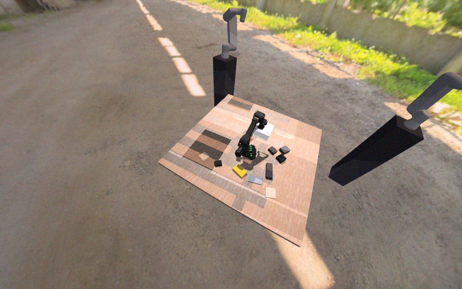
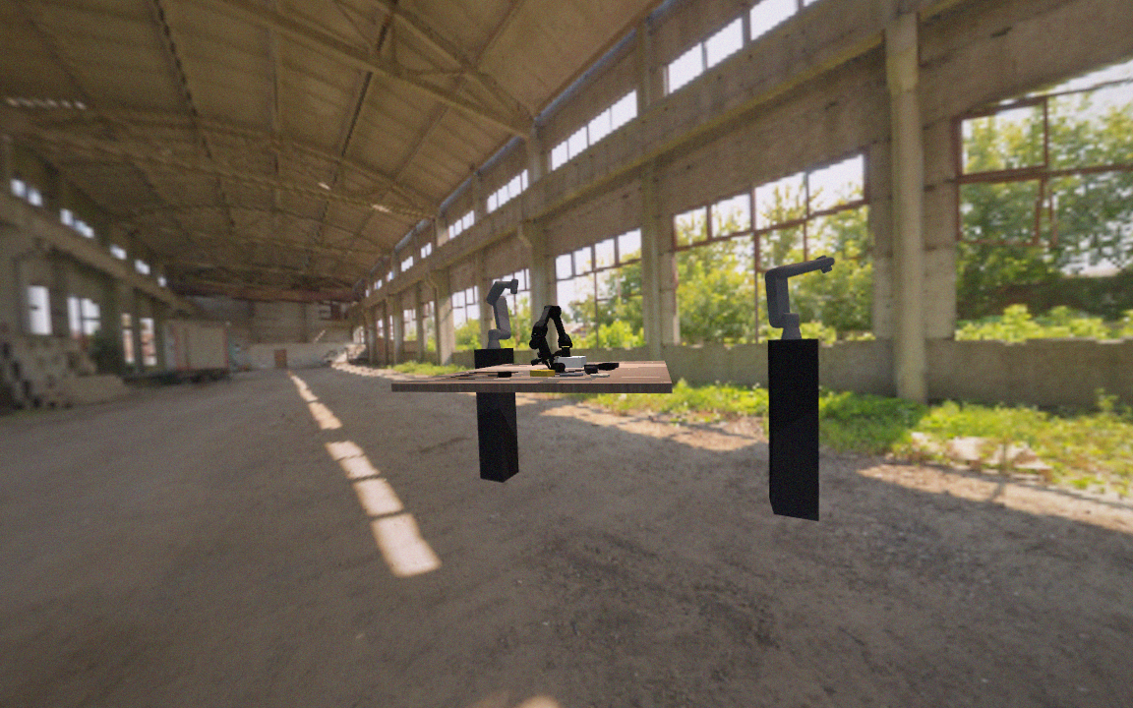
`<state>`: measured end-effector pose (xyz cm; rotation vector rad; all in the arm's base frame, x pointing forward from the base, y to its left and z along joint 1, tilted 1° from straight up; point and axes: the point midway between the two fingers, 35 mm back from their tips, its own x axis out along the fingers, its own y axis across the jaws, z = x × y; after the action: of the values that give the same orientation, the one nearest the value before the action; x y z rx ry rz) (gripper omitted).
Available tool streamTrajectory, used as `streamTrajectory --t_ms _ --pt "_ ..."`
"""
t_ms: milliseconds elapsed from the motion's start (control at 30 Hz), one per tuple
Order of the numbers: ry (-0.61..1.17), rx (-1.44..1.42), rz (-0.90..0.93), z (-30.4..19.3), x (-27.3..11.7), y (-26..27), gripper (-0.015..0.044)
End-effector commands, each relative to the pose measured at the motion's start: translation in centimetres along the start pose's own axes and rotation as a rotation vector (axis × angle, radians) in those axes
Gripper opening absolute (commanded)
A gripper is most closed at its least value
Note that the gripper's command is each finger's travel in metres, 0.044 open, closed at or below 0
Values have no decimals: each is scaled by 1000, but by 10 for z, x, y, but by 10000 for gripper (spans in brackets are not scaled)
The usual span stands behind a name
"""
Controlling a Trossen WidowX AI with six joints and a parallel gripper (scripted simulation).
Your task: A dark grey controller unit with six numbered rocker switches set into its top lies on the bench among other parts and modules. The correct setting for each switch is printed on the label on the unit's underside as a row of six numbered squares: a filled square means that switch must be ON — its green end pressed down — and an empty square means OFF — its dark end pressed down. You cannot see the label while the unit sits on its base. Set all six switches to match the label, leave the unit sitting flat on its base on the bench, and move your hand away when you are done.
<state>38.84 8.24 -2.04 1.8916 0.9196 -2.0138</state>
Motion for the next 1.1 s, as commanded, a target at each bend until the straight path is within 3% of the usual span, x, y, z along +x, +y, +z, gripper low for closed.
streamTrajectory --t_ms 0,1067 --pt "7 1 0 -1 -1 -3 0" --pt "7 1 -2 0 6 -25 0"
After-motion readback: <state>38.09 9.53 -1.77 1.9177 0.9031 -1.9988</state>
